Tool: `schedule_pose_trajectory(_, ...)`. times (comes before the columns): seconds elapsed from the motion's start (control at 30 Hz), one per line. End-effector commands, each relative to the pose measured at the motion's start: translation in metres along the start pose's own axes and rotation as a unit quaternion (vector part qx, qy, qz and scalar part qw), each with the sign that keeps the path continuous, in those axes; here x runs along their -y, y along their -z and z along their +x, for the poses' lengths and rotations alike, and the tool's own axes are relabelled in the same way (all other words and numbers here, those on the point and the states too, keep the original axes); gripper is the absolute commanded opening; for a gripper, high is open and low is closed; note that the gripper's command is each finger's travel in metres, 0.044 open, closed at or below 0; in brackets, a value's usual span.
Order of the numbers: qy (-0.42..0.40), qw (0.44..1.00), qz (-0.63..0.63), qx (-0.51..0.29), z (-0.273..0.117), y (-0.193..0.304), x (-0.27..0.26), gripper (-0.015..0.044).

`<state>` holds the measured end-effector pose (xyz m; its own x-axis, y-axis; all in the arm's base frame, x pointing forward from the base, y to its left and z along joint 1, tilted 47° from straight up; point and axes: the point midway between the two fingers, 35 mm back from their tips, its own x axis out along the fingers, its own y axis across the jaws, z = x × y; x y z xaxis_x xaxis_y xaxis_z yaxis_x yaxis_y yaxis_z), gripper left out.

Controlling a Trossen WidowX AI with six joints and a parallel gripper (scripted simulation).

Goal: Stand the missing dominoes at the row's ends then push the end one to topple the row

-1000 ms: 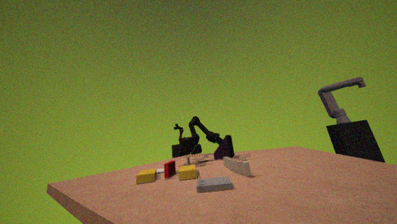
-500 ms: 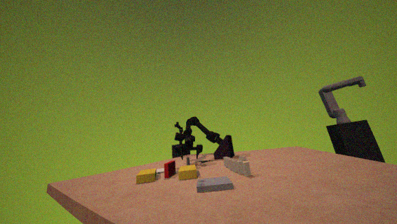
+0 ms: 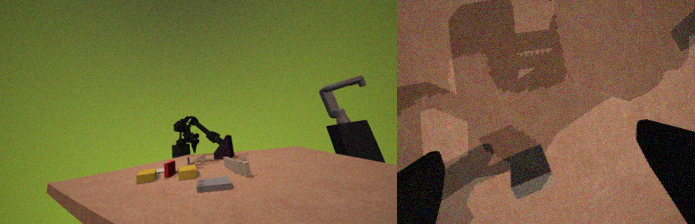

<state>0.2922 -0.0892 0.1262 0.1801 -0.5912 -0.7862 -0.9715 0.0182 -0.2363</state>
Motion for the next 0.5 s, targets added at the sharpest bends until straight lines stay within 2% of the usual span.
schedule_pose_trajectory(0.0, -0.032, 0.989, -0.119, -0.084, -0.032, 0.023, -0.003, 0.044)
schedule_pose_trajectory(0.27, -0.032, 0.989, -0.119, -0.084, -0.031, 0.023, -0.003, 0.044)
schedule_pose_trajectory(0.47, -0.032, 0.989, -0.119, -0.083, 0.013, 0.03, -0.004, 0.044)
